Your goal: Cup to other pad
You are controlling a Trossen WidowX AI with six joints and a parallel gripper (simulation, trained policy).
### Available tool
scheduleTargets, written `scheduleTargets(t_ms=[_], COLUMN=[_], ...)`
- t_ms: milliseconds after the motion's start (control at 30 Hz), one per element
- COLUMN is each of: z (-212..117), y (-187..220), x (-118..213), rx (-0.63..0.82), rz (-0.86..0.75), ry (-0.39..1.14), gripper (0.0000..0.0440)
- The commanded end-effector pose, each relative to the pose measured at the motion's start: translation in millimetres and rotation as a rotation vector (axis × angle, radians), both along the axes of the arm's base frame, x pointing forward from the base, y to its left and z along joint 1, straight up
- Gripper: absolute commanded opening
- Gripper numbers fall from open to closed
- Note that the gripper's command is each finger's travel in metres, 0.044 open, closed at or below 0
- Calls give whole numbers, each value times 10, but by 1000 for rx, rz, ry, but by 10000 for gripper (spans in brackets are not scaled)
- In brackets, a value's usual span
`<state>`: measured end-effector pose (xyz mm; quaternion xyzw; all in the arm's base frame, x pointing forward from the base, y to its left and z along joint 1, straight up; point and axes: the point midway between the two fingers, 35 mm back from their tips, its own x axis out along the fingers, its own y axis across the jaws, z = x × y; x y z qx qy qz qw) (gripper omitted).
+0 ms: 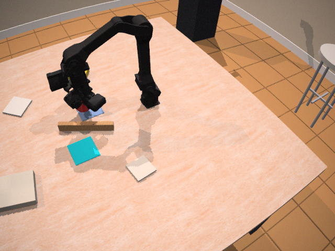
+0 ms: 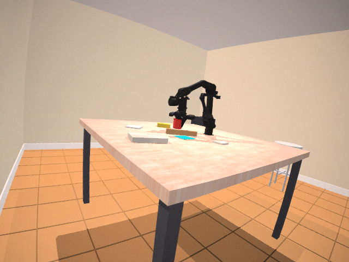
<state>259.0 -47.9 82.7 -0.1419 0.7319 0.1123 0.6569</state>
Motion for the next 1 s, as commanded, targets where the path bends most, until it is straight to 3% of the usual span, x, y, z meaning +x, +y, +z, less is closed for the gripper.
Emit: scheduleTargets(t_ms=[0,967], z=[119,522], y=[40,765], x=[75,648], rx=[6,23], rz=[28,193], ry=[-25,-207], gripper=[0,0])
